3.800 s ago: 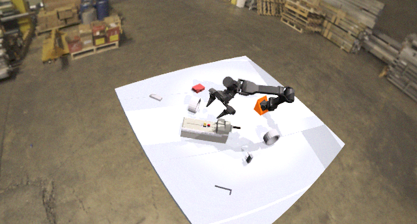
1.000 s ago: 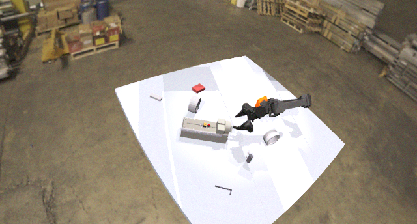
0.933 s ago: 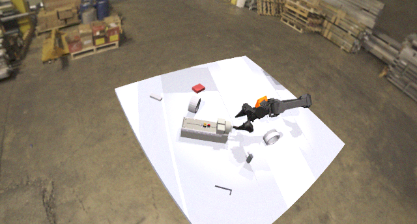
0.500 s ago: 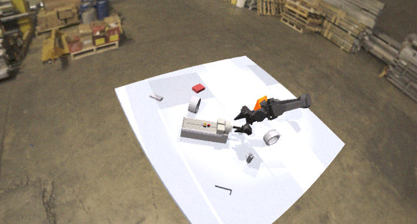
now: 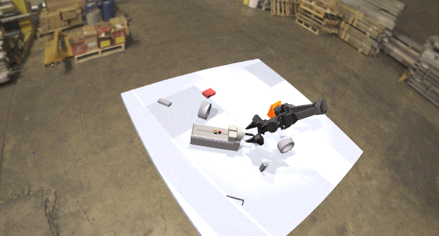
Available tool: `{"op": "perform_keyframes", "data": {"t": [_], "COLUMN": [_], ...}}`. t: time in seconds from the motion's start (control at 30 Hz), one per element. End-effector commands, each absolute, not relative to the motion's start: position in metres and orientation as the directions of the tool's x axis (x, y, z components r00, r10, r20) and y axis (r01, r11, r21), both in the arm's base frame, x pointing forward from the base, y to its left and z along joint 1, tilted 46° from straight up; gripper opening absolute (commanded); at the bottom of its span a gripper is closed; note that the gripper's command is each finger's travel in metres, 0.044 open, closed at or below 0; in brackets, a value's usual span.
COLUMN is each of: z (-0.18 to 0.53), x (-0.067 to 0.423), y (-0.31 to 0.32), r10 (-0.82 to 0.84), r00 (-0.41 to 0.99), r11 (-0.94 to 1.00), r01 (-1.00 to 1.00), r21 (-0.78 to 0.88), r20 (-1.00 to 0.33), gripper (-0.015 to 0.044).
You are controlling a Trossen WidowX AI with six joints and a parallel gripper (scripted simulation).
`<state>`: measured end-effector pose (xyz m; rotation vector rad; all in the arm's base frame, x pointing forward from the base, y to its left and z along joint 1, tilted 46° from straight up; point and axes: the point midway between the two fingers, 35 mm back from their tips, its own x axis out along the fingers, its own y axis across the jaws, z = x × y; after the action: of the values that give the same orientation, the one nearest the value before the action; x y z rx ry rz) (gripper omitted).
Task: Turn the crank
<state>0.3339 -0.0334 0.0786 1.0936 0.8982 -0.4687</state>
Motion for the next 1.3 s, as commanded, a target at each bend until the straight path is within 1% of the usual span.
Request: {"op": "perform_keyframes", "data": {"t": [0.0,0.2,0.77,1.27], "z": [0.0722,0.0674,0.0674,0.0699], "x": [0.3329,0.3331,0.3331,0.3305], "y": [-0.0285,-0.0233,-0.0233,-0.0273], "r10": [0.092,0.093,0.093,0.092], "r00": [0.571,0.572,0.572,0.572], "r11": [0.411,0.411,0.411,0.411], "r01": [0.724,0.724,0.724,0.724], "r21": [0.554,0.555,0.555,0.554], "r20": [-0.815,-0.815,-0.815,-0.815], "gripper": [0.044,0.044,0.0,0.0]}}
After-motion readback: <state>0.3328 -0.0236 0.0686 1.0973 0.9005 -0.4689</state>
